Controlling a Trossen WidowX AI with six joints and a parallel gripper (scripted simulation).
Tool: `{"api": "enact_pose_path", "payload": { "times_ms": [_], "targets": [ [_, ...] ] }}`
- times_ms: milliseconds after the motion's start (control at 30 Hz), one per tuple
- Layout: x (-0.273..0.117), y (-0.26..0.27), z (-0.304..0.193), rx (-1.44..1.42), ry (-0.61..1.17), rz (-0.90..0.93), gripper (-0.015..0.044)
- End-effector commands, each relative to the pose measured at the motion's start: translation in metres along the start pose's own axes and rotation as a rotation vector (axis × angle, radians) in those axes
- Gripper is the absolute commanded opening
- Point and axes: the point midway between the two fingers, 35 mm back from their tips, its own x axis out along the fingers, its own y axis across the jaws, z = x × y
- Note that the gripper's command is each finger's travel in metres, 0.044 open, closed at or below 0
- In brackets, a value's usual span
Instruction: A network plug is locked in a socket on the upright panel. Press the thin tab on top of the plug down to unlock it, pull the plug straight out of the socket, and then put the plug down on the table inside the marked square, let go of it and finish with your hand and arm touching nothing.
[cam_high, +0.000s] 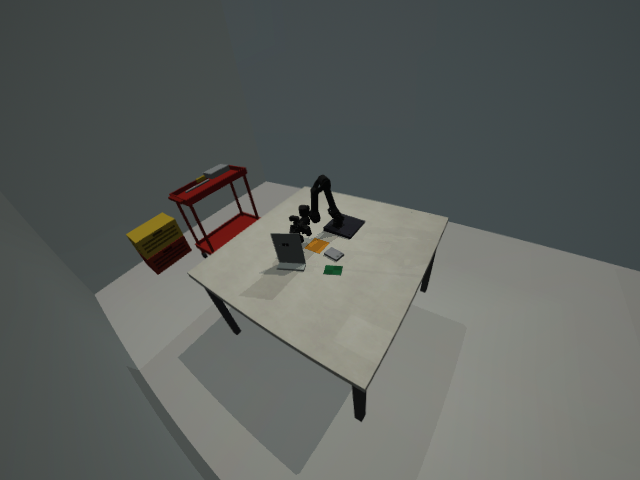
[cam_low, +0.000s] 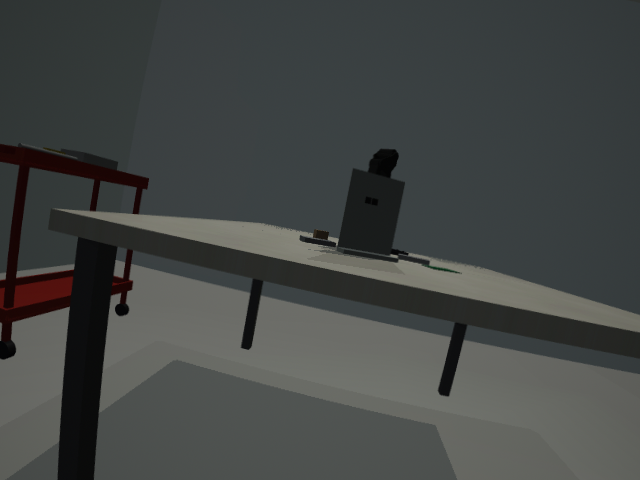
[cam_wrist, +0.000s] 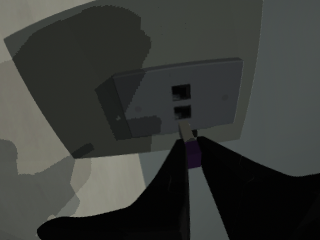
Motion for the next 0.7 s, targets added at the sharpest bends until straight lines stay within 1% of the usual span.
{"api": "enact_pose_path", "payload": {
  "times_ms": [0,667],
  "targets": [
    [-0.003,0.001,0.0,0.001,-0.005,0.001,0.0],
    [-0.013,0.001,-0.005,0.001,-0.005,0.002,0.0]
  ]
}}
